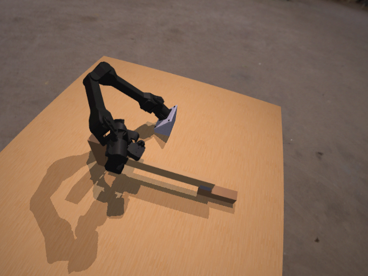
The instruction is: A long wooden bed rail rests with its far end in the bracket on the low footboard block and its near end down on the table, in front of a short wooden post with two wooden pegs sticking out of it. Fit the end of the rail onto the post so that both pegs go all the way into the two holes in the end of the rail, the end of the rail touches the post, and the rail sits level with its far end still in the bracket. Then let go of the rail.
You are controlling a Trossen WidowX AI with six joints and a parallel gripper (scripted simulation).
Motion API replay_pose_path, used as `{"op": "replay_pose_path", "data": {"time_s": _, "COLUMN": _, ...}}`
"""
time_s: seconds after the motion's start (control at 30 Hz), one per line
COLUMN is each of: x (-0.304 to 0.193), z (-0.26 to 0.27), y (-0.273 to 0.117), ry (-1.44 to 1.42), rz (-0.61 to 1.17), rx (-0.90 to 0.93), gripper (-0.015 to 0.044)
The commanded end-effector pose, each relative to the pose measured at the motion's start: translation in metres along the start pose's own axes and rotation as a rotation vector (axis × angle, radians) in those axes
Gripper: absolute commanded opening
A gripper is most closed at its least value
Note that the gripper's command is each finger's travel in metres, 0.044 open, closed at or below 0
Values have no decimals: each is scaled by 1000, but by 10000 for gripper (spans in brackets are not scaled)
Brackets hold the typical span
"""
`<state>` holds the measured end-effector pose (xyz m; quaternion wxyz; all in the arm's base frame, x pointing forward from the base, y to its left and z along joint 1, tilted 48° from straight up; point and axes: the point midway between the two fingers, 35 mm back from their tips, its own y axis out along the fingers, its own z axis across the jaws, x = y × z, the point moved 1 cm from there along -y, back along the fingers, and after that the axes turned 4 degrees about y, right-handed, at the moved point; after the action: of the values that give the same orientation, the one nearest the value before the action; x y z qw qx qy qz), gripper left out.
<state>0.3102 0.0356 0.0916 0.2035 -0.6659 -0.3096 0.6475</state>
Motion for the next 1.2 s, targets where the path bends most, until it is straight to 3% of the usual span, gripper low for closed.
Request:
{"op": "replay_pose_path", "data": {"time_s": 0.0, "x": 1, "z": -1, "y": 0, "ry": 2, "rz": 1, "rx": -5, "gripper": 0}}
{"op": "replay_pose_path", "data": {"time_s": 1.17, "x": -4, "z": 0, "y": -1, "ry": 2, "rz": 1, "rx": -5, "gripper": 0}}
